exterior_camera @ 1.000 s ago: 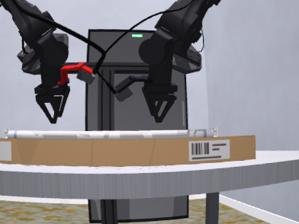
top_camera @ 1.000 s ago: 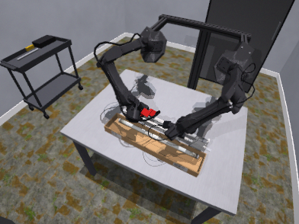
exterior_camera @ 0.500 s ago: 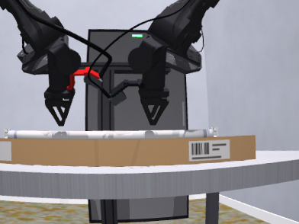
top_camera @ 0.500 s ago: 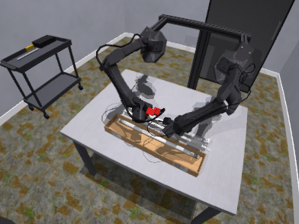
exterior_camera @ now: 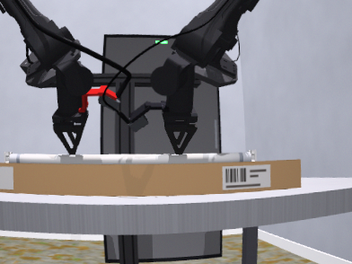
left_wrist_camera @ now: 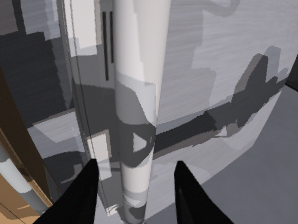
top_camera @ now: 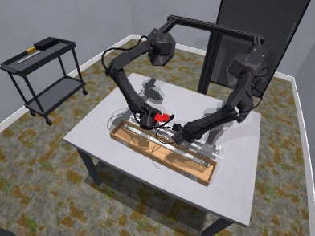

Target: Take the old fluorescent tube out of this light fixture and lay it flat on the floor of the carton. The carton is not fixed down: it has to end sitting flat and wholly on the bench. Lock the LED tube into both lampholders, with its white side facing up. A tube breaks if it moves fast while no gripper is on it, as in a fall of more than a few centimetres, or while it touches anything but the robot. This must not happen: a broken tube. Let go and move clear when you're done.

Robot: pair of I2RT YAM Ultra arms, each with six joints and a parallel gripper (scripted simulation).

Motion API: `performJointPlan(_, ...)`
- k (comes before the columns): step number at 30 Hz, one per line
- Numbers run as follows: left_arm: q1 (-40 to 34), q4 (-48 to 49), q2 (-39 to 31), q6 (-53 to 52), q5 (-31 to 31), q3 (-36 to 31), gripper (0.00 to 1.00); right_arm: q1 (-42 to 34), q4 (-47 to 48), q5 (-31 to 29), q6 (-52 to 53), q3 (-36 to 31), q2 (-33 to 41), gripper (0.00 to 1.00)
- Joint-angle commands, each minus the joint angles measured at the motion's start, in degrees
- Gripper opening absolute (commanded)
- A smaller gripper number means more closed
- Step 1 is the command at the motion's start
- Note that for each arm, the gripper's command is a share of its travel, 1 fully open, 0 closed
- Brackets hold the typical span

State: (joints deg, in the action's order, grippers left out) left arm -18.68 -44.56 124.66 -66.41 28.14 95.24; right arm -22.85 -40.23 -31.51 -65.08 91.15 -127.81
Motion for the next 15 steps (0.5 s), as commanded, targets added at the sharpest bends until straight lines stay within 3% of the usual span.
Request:
performJointPlan(1, -0.3, 2.4, 1.4, -1.8, -1.4, -1.4, 0.49, 0.1, 2.7, 1.3, -1.9, -0.4, -2.6, 0.49)
performJointPlan(12, 0.9, 4.3, 3.8, -2.9, -1.7, 1.4, 0.49, 1.9, 5.0, 1.6, -3.2, 1.4, -5.2, 0.49)
performJointPlan(15, 1.1, 6.6, 4.6, -3.7, -2.0, -2.4, 0.49, 1.1, 6.8, 1.9, -4.0, -1.8, -6.0, 0.49)
